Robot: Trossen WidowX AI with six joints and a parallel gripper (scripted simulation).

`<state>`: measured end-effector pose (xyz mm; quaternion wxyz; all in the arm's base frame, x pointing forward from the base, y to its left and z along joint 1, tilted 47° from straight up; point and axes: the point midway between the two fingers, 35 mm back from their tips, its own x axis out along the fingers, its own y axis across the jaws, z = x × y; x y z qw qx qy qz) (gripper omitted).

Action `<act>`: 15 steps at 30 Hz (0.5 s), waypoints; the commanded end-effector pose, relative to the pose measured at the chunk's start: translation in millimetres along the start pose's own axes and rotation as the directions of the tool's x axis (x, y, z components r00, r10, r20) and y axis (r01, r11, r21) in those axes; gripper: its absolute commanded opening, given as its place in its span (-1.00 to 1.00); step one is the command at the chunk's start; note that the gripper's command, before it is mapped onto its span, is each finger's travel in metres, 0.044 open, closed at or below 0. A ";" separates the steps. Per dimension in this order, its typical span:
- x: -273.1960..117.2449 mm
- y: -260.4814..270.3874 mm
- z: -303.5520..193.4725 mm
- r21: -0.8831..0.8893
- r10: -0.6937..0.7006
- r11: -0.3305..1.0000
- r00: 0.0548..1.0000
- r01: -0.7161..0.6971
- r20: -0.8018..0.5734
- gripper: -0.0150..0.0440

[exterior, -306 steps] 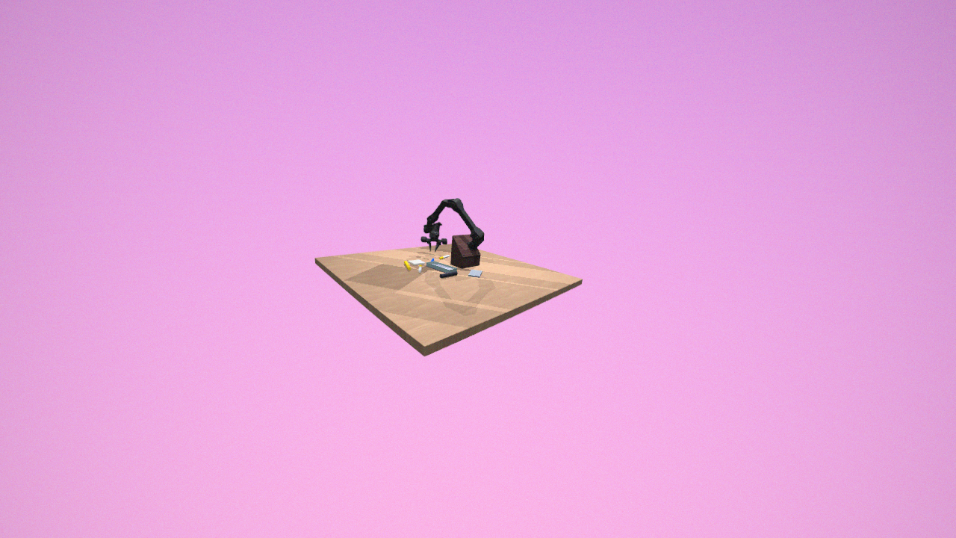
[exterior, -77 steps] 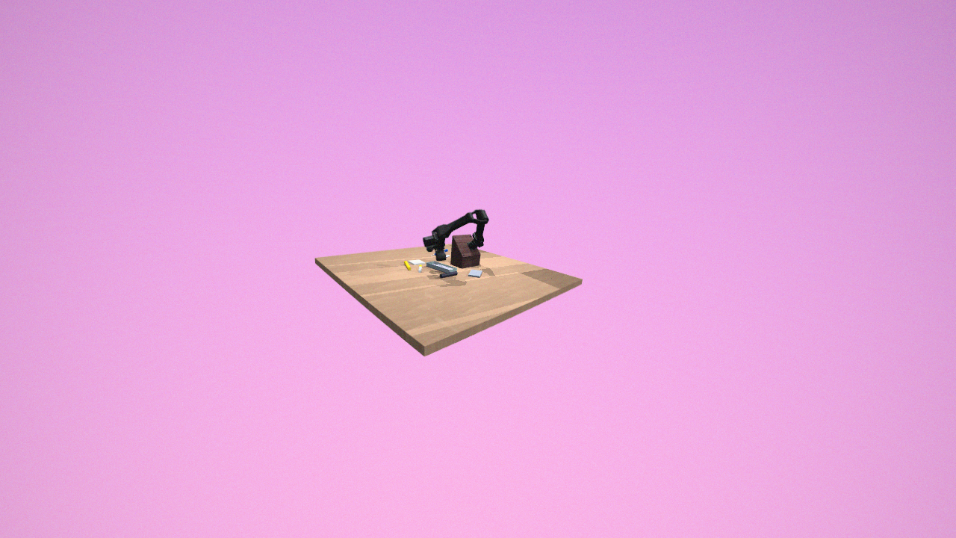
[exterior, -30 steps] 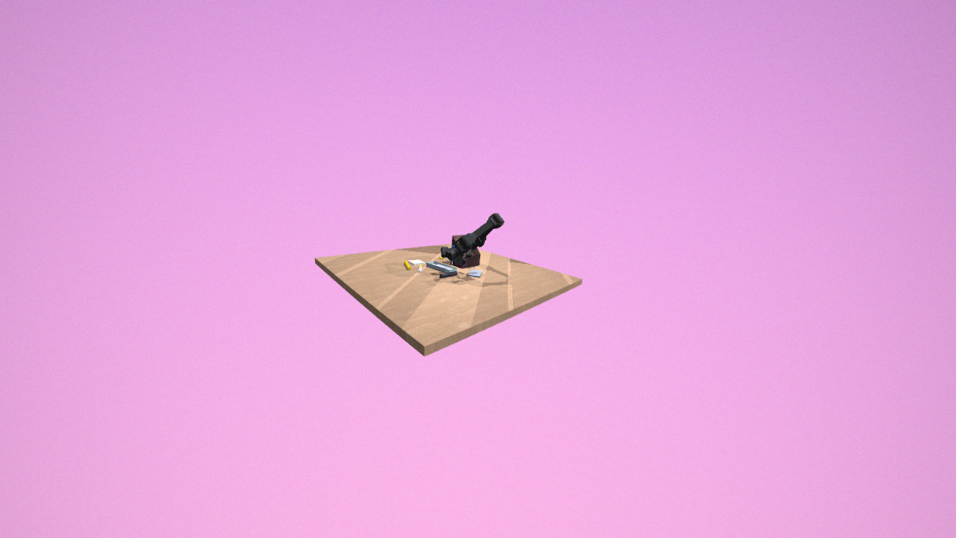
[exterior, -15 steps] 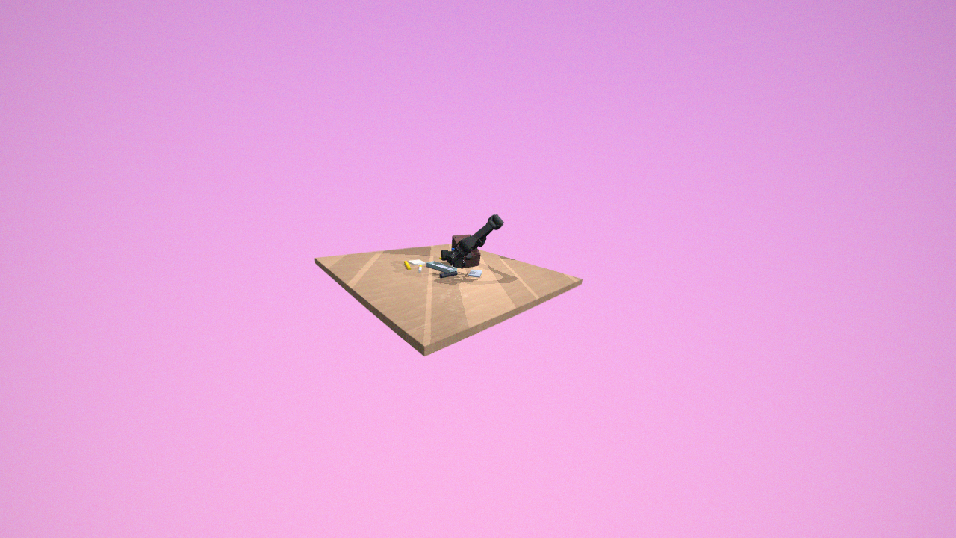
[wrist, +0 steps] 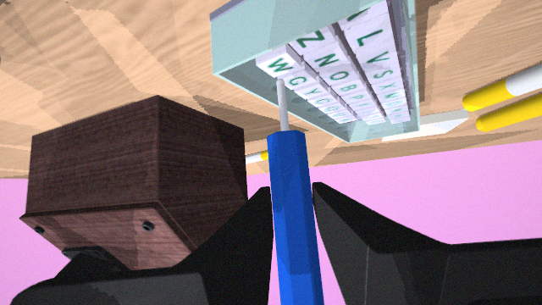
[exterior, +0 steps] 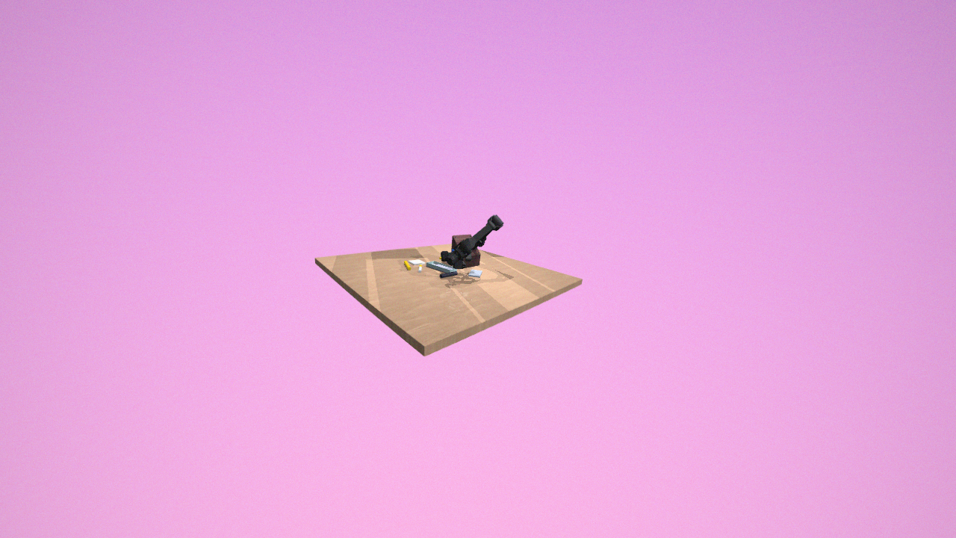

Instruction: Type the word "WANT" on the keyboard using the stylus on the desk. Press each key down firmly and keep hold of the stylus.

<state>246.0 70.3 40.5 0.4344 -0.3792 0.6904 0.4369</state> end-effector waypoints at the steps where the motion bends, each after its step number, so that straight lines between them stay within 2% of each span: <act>1: 1.0 0.2 1.4 0.006 0.002 1.000 1.000 -0.002 0.002 -0.22; 15: 4.1 0.2 6.7 0.006 0.002 1.000 1.000 -0.002 0.002 -0.22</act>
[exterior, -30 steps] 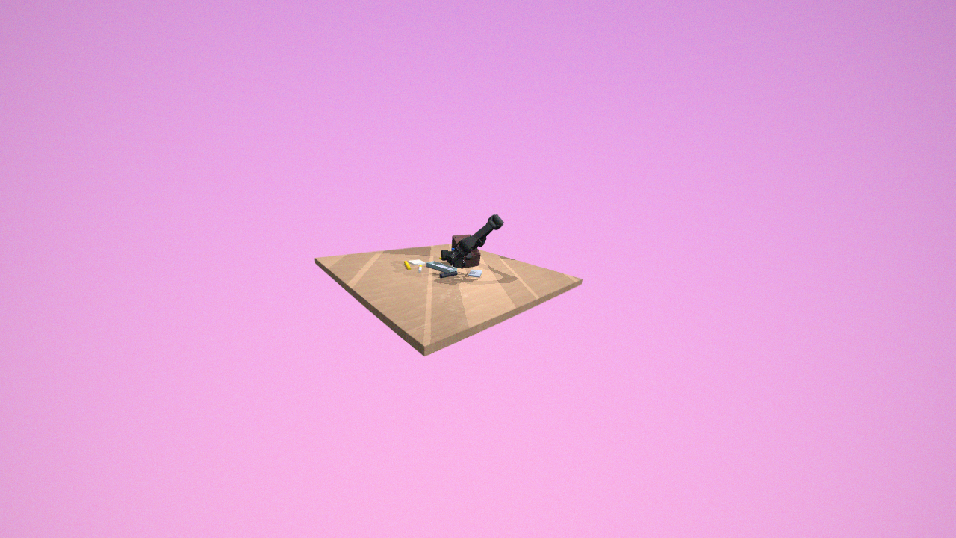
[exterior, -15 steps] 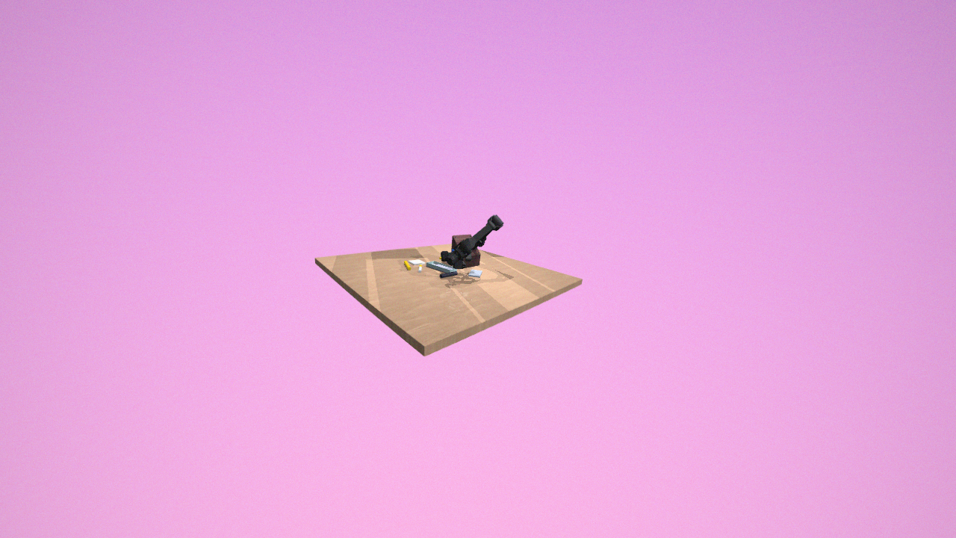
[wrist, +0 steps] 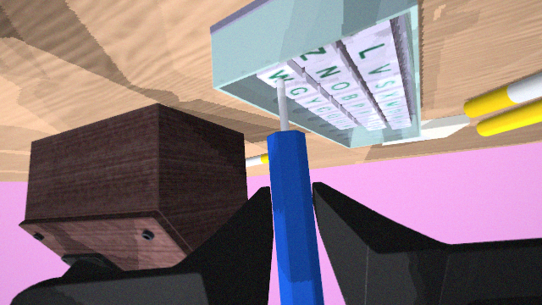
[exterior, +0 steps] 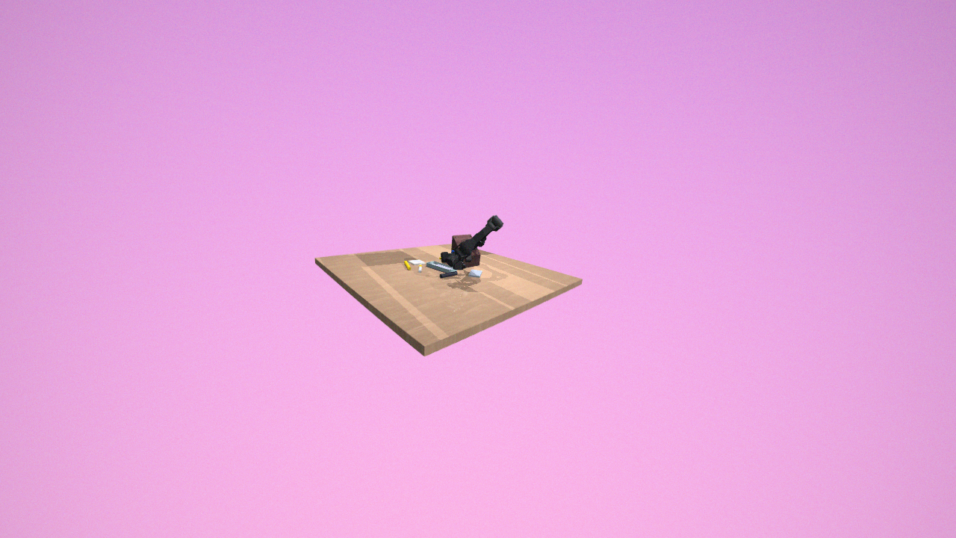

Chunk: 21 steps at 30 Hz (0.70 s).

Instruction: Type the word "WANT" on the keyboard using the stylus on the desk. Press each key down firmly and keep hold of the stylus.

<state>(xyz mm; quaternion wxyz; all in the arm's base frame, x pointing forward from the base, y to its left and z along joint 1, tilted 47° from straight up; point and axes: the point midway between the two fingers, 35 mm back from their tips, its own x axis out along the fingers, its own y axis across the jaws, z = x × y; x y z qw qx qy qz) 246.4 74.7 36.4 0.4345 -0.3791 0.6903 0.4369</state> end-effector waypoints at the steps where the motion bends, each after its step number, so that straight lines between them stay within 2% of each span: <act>1: 1.3 0.2 1.8 0.006 0.002 1.000 1.000 -0.002 0.002 -0.22; 16: 1.8 0.2 2.8 0.006 0.002 1.000 1.000 -0.002 0.002 -0.22; 21: -6.3 -0.3 -10.6 0.006 0.002 1.000 1.000 -0.002 0.002 -0.22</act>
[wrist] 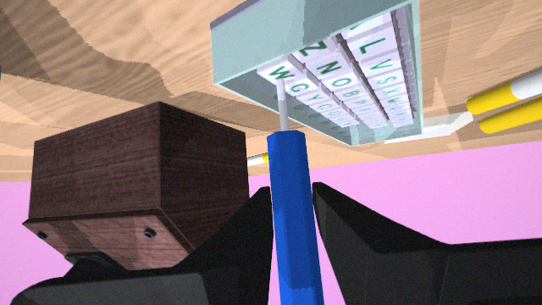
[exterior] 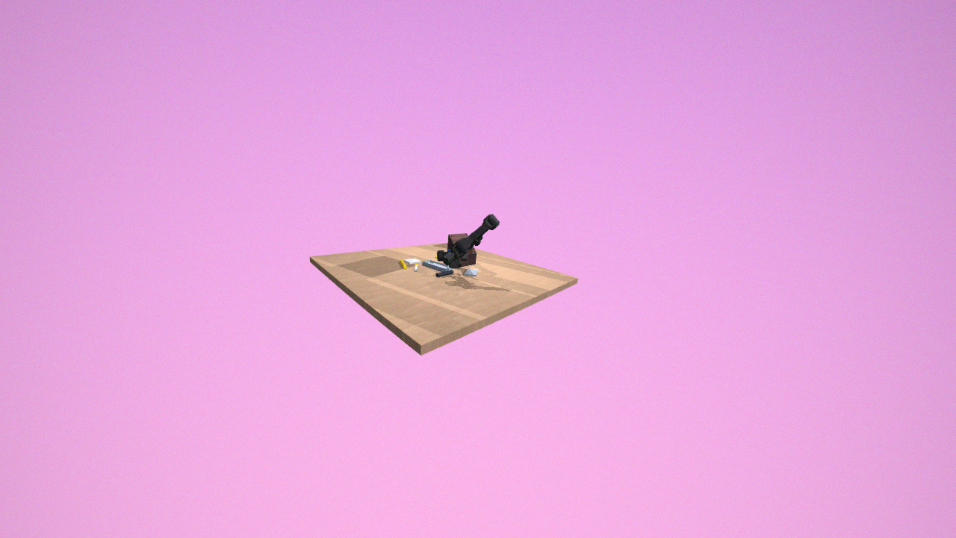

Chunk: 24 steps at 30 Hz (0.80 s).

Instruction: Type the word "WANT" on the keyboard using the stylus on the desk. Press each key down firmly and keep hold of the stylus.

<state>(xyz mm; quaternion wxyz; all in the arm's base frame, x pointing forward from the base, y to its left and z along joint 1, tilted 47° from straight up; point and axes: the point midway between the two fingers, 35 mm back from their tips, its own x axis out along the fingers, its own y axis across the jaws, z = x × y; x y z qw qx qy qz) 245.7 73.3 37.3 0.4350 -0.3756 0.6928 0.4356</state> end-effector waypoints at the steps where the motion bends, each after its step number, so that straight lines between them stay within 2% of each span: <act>1: -8.5 -0.7 -13.4 -0.001 -0.004 1.000 1.000 0.004 0.001 -0.22; 9: -14.7 -0.8 -25.2 0.009 -0.002 1.000 1.000 0.002 0.004 -0.21; 14: -14.7 -0.8 -25.2 0.009 -0.002 1.000 1.000 0.002 0.004 -0.32; 16: -15.8 -1.8 -24.7 0.009 -0.002 1.000 1.000 0.002 0.004 -0.49; 24: -31.3 -14.4 -19.0 0.004 -0.004 1.000 1.000 0.004 0.002 -0.49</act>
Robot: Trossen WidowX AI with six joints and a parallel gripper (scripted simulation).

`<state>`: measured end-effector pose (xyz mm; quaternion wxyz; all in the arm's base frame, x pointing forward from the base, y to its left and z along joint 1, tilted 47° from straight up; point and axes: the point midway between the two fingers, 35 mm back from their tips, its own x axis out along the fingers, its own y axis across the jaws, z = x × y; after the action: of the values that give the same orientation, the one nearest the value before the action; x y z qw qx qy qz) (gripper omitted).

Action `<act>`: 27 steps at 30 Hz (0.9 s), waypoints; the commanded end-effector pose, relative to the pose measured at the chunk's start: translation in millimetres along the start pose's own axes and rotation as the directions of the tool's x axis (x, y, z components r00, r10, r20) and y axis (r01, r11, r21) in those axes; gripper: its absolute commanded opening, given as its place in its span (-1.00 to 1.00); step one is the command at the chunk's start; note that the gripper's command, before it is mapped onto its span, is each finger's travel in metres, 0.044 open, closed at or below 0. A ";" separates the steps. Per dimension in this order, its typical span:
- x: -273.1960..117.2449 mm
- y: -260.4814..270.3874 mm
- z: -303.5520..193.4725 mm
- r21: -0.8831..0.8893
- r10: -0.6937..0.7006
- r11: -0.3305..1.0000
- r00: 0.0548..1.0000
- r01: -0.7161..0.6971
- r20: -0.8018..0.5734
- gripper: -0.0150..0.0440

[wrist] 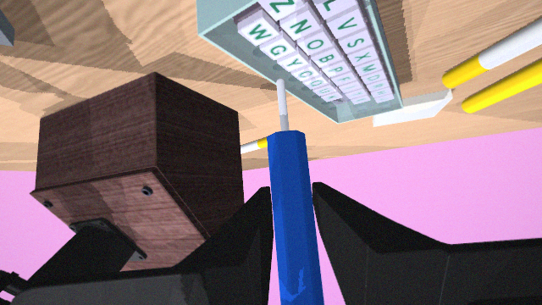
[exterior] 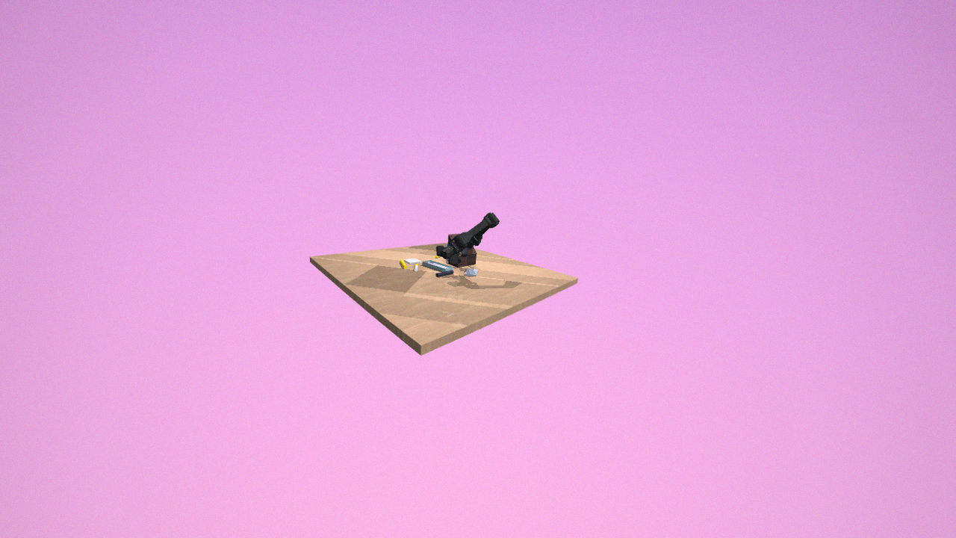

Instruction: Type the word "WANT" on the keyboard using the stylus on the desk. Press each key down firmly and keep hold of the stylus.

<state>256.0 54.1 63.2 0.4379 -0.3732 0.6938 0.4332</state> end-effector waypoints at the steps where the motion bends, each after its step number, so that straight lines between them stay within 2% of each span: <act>1: -8.7 -7.6 3.2 -0.005 -0.003 1.000 1.000 0.003 -0.002 -0.49; 9: -22.6 -18.9 8.4 -0.009 -0.005 1.000 1.000 0.005 -0.004 -0.49; 16: -12.2 -18.2 25.5 -0.010 -0.004 1.000 1.000 0.004 -0.003 -0.49; 27: -12.2 -18.2 25.5 -0.010 -0.004 1.000 1.000 0.004 -0.003 -0.49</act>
<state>283.7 72.5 64.0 0.4343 -0.3799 0.6904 0.4364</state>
